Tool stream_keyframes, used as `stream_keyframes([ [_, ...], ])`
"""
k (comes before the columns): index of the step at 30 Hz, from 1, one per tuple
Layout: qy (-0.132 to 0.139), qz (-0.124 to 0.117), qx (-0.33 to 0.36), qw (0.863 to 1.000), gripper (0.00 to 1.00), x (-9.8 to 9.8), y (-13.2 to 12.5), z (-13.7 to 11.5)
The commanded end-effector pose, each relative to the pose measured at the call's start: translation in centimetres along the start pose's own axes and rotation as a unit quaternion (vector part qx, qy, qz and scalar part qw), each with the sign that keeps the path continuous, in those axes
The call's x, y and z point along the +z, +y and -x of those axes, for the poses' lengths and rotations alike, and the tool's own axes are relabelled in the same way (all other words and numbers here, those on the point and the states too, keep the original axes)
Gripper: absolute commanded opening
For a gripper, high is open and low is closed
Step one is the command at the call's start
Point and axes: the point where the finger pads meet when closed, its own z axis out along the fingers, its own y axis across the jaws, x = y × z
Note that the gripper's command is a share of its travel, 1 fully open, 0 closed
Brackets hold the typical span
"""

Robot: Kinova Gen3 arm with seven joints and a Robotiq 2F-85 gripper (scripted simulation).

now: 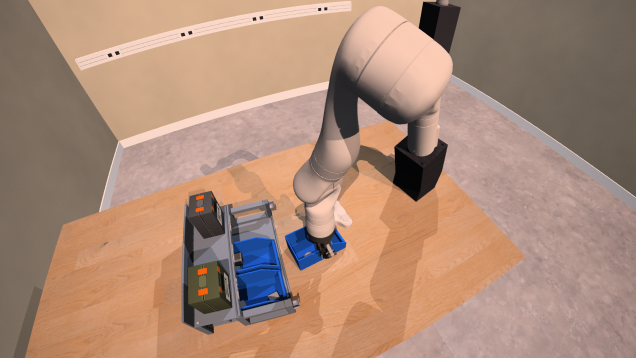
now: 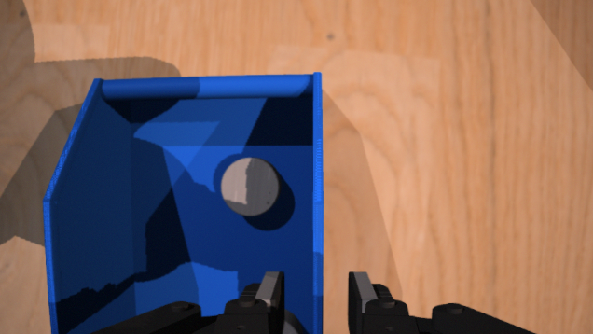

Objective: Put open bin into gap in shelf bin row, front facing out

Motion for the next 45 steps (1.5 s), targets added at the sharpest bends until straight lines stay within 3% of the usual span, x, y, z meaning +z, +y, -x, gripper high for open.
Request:
stream_keyframes([
  [1, -0.001, 0.001, 0.0, 1.0, 0.35, 0.35, 0.05, 0.08],
  [45, -0.001, 0.001, 0.0, 1.0, 0.35, -0.13, 0.05, 0.08],
])
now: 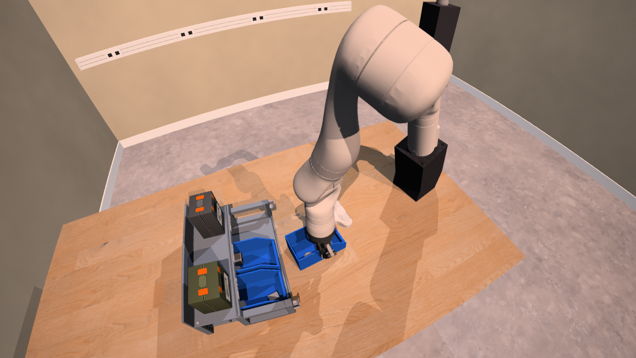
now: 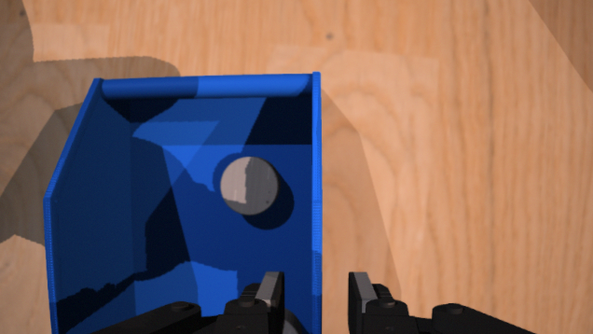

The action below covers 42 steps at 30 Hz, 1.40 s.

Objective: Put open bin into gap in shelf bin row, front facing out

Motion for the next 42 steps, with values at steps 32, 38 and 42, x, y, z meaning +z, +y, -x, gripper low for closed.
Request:
stream_keyframes([
  [32, -0.001, 0.0, 0.0, 1.0, 0.1, -0.13, 0.02, 0.05],
  [38, -0.001, 0.0, 0.0, 1.0, 0.1, -0.14, 0.02, 0.05],
  [42, -0.001, 0.0, 0.0, 1.0, 0.1, -0.14, 0.02, 0.05],
])
